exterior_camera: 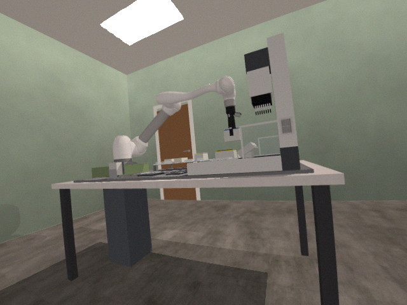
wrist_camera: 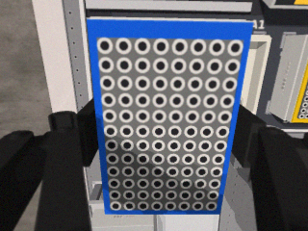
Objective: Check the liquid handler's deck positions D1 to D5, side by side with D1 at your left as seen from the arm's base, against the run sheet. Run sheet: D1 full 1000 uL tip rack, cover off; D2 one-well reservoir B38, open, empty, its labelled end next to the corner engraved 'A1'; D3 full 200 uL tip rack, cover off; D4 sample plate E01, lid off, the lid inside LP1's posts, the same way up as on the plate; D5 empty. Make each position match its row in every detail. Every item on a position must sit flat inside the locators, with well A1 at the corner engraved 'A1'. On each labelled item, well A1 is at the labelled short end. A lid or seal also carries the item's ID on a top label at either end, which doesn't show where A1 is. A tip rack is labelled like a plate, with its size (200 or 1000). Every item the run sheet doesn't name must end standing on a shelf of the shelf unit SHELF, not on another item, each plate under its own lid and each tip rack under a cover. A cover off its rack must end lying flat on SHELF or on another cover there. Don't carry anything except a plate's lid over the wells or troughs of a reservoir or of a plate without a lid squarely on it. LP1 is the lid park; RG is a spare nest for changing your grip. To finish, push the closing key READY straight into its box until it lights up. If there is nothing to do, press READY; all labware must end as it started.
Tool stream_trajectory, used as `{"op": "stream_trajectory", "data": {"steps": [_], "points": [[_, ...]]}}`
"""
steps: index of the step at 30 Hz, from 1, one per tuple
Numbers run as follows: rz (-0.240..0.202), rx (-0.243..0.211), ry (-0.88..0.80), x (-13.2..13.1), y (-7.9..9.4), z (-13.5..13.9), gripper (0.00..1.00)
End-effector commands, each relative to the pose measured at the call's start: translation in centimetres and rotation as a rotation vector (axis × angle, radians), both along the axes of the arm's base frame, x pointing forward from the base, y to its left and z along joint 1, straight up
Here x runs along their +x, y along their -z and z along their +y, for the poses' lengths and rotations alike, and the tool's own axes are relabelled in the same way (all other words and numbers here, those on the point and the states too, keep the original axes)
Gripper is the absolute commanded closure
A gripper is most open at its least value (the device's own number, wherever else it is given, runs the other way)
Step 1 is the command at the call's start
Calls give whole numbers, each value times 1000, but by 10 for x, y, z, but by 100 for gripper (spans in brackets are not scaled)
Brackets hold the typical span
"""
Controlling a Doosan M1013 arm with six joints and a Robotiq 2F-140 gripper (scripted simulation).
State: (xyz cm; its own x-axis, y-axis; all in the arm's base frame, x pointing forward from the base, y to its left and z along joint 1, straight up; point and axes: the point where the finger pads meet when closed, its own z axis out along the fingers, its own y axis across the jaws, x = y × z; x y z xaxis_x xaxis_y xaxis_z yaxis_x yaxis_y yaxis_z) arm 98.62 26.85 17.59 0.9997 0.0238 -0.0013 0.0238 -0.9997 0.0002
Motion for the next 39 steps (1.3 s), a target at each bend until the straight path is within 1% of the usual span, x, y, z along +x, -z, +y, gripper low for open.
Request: {"op": "stream_trajectory", "data": {"steps": [1,4,19,21,36,39], "points": [[-2,0,0,0,2,0,90],[-2,0,0,0,3,0,90],[-2,0,0,0,28,0,90],[-2,0,0,0,28,0,90],[-2,0,0,0,53,0,90],[-2,0,0,0,55,0,90]]}}
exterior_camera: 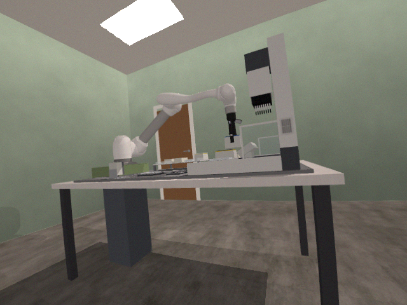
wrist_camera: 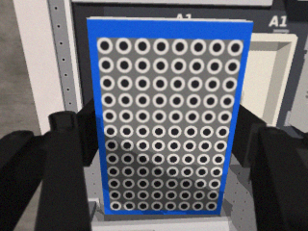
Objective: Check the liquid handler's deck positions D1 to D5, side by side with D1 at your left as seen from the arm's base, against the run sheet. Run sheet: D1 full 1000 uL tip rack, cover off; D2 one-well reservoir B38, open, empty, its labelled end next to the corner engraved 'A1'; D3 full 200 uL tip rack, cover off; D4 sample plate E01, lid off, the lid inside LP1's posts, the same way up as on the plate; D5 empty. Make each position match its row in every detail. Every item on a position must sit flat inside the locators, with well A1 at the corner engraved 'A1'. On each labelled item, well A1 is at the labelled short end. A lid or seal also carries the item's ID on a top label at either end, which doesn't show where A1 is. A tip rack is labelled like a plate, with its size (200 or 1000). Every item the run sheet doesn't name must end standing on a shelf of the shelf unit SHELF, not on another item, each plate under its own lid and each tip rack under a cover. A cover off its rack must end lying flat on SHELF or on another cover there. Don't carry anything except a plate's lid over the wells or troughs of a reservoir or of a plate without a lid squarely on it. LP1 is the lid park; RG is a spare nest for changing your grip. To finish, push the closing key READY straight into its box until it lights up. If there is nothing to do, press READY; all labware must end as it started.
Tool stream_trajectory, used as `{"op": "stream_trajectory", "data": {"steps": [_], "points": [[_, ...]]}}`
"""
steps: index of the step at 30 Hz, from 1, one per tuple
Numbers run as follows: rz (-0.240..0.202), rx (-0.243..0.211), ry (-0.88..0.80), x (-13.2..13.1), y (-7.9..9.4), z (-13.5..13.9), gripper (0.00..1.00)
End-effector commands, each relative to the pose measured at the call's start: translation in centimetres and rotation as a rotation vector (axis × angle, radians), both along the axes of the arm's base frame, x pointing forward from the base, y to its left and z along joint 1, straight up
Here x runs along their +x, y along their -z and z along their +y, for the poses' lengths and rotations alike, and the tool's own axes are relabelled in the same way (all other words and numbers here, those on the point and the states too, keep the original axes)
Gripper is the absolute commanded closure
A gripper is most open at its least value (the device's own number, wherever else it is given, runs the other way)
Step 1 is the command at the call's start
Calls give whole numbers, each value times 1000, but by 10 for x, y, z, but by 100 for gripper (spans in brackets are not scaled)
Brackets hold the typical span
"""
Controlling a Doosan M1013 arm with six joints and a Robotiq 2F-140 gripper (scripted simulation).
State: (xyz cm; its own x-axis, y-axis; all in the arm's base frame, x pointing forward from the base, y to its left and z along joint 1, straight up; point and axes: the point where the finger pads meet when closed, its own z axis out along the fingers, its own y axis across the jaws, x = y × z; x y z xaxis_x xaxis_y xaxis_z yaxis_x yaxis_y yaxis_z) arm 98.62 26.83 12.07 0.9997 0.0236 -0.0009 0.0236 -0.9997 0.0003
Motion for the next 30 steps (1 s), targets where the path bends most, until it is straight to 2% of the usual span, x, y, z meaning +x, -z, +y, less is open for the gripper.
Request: {"op": "stream_trajectory", "data": {"steps": [1,30], "points": [[-2,0,0,0,1,0,90],[-2,0,0,0,46,0,90]]}}
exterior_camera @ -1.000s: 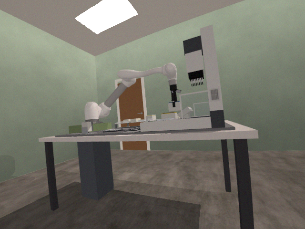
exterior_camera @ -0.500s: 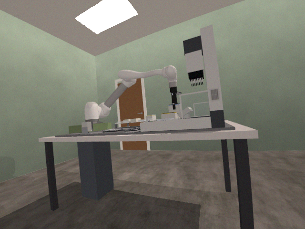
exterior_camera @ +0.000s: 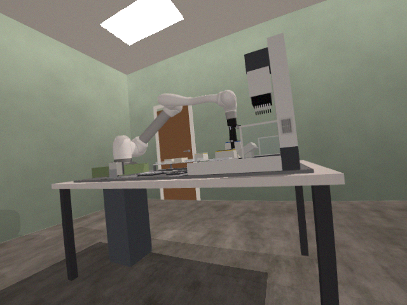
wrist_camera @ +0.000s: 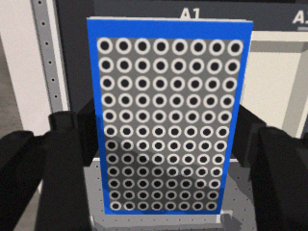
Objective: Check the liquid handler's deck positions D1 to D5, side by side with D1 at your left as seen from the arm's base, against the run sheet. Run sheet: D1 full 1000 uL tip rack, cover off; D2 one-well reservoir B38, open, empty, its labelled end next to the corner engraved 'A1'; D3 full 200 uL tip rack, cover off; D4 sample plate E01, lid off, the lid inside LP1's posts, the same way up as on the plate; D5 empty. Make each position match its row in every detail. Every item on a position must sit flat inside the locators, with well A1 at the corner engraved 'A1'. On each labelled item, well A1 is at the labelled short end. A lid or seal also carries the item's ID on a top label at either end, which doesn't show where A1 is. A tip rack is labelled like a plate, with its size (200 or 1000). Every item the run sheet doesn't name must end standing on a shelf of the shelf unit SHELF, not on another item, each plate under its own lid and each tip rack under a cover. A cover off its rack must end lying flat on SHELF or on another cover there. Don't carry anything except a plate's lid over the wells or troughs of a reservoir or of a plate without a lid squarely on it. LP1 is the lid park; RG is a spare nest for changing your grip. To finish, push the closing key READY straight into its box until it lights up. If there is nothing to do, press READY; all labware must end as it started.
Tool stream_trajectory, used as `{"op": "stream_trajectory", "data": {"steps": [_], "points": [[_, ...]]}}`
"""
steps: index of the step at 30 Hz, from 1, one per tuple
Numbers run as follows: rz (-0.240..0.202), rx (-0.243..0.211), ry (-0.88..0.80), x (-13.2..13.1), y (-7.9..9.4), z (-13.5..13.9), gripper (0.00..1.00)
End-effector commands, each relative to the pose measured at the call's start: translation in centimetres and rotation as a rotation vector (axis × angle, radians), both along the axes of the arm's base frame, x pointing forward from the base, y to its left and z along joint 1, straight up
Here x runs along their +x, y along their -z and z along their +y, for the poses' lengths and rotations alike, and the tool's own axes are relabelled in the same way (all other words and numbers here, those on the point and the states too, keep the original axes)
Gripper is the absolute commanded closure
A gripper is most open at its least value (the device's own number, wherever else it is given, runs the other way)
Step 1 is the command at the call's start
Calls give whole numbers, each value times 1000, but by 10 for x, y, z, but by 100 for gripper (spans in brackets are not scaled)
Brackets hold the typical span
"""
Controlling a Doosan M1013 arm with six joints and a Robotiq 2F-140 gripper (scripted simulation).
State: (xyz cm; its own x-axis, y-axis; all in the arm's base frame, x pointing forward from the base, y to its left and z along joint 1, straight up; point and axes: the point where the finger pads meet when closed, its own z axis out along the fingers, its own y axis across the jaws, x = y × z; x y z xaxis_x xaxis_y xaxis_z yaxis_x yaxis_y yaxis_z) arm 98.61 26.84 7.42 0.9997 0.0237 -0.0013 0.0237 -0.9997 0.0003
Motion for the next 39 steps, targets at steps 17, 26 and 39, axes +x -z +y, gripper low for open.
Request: {"op": "stream_trajectory", "data": {"steps": [17,26,39], "points": [[-2,0,0,1,24,0,90],[-2,0,0,1,24,0,90],[-2,0,0,1,24,0,90]]}}
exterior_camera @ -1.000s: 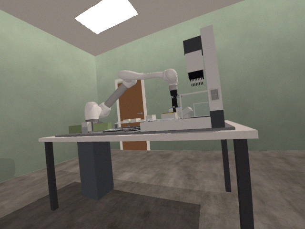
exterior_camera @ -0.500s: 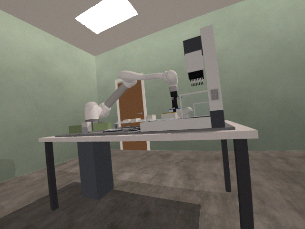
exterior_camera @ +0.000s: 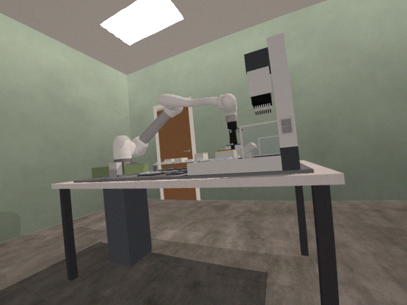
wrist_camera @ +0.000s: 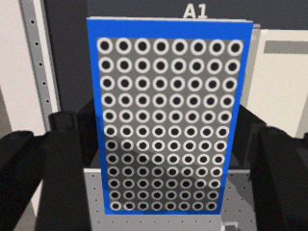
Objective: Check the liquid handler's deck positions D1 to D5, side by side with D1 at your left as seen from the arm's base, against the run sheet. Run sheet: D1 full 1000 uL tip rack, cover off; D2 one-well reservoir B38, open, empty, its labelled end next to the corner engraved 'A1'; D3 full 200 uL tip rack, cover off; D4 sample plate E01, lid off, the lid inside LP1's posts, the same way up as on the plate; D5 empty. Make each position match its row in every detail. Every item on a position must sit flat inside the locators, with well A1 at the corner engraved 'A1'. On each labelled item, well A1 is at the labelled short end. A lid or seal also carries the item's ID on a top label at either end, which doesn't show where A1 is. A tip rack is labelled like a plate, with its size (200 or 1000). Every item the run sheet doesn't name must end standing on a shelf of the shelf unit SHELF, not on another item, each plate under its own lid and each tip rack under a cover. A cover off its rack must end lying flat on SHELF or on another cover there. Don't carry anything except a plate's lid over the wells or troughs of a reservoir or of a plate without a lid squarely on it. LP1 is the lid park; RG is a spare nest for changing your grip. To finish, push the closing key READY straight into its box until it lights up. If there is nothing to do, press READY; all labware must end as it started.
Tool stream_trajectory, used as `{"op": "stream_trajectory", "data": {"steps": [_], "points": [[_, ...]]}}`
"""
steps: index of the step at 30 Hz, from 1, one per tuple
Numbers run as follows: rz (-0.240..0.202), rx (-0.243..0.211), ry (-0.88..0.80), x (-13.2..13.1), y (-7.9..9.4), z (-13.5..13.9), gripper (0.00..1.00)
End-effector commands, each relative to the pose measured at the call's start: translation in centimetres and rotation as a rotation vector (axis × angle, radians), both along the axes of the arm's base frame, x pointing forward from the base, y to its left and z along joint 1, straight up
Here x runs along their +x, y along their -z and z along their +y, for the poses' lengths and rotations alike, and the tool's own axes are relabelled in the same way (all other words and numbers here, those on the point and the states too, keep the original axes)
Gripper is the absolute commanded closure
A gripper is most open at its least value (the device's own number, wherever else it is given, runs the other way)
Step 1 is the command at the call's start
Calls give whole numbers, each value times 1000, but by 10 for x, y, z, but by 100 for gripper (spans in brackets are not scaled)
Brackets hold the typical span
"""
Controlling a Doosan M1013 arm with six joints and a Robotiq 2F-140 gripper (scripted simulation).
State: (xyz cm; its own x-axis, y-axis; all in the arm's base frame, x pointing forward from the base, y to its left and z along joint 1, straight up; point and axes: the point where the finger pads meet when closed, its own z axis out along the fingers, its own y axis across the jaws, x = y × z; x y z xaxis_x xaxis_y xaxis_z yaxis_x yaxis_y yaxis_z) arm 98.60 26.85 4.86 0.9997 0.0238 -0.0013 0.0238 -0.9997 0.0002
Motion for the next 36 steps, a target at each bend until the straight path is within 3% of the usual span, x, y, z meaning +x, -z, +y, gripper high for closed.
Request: {"op": "stream_trajectory", "data": {"steps": [1,36], "points": [[-2,0,0,1,-2,0,90],[-2,0,0,1,5,0,90]]}}
